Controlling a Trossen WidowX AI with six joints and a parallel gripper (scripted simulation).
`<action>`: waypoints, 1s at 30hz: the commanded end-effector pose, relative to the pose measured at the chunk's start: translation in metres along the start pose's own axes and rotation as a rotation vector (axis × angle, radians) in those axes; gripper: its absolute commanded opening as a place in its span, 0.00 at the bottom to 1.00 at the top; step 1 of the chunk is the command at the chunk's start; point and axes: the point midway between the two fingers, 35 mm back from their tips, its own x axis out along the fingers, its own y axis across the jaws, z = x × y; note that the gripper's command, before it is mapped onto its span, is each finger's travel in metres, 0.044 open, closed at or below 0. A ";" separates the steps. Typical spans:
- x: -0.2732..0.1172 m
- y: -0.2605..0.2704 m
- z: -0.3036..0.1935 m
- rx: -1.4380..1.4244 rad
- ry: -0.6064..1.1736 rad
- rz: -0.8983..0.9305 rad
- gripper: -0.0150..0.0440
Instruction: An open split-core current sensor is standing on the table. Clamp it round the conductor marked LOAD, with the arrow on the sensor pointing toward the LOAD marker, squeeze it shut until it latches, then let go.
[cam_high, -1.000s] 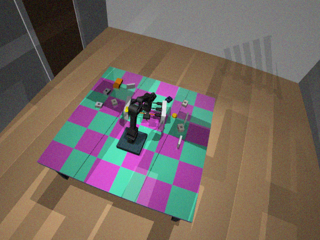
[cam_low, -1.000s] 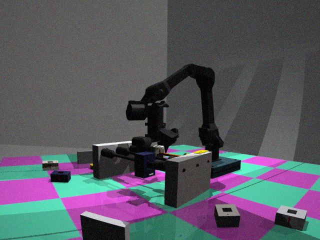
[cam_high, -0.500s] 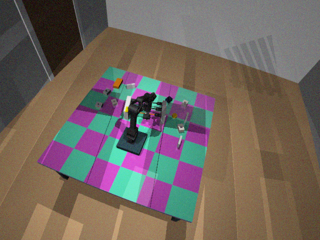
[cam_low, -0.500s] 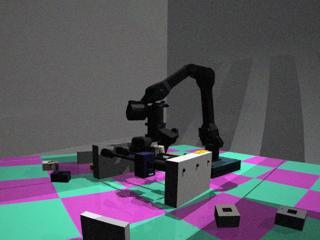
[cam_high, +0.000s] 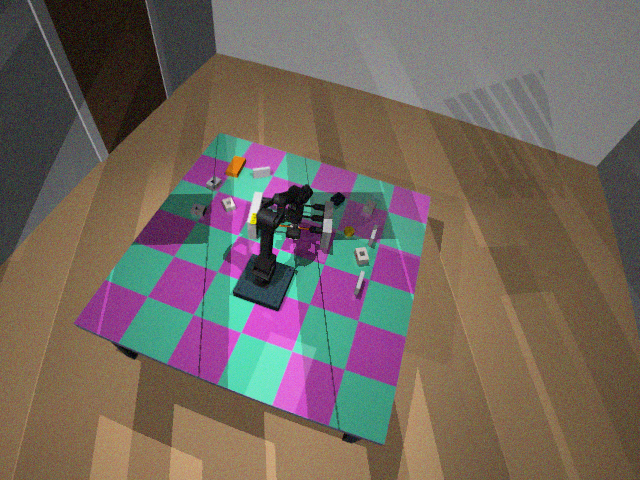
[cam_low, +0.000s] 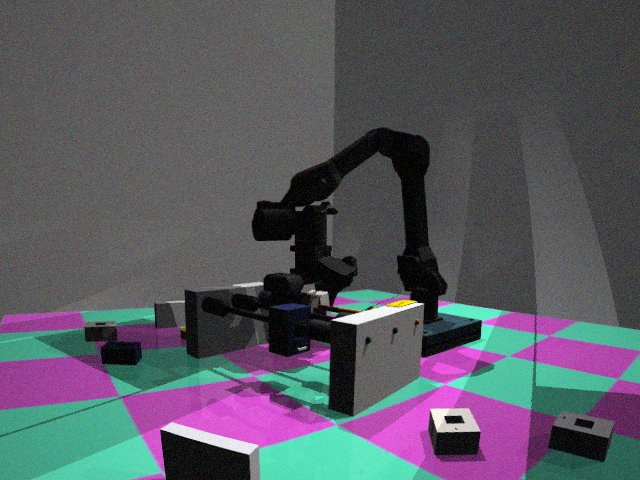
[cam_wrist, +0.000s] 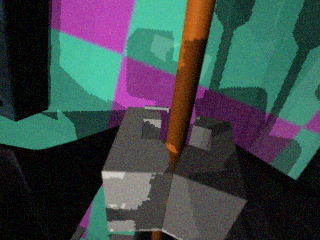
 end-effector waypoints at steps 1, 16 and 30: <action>-0.008 0.000 0.000 0.001 0.001 -0.012 0.25; -0.016 0.000 0.000 0.002 0.001 -0.023 0.25; -0.016 0.000 0.000 0.002 0.001 -0.023 0.25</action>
